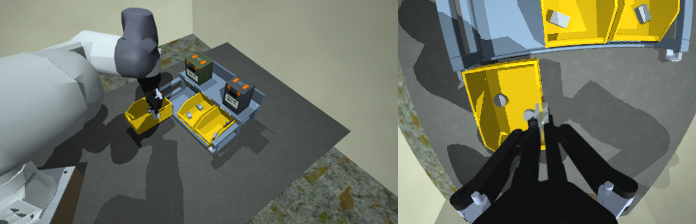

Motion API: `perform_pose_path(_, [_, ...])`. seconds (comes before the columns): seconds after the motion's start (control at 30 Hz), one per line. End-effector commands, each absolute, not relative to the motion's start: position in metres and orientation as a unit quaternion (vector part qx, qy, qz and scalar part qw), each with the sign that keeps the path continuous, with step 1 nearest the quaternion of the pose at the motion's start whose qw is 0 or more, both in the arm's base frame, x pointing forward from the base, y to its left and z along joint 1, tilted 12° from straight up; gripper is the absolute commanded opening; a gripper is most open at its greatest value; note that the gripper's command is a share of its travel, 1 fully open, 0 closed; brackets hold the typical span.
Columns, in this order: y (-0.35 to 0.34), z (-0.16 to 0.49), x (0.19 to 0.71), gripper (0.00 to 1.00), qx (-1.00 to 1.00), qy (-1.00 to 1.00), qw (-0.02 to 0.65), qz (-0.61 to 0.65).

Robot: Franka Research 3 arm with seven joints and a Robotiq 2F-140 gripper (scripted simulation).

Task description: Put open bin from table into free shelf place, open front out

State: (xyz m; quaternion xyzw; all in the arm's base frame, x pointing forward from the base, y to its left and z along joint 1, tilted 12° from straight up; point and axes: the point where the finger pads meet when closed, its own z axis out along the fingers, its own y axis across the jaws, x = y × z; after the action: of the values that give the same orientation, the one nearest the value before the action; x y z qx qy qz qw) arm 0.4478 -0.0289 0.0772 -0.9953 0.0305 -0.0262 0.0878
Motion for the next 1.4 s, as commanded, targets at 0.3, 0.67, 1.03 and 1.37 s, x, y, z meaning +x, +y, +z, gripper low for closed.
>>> perform_pose_path(0.3, [-0.0304, 0.0798, 0.4469, 0.0, -0.996, 0.018, 0.088, 0.022])
perform_pose_path(0.67, [-0.0311, 0.0813, 0.4483, 0.0, -0.995, 0.017, 0.088, 0.043])
perform_pose_path(1.03, [-0.0312, 0.0814, 0.4484, 0.0, -0.995, 0.016, 0.088, 0.044])
perform_pose_path(1.37, [-0.0312, 0.0814, 0.4484, 0.0, -0.995, 0.016, 0.088, 0.044])
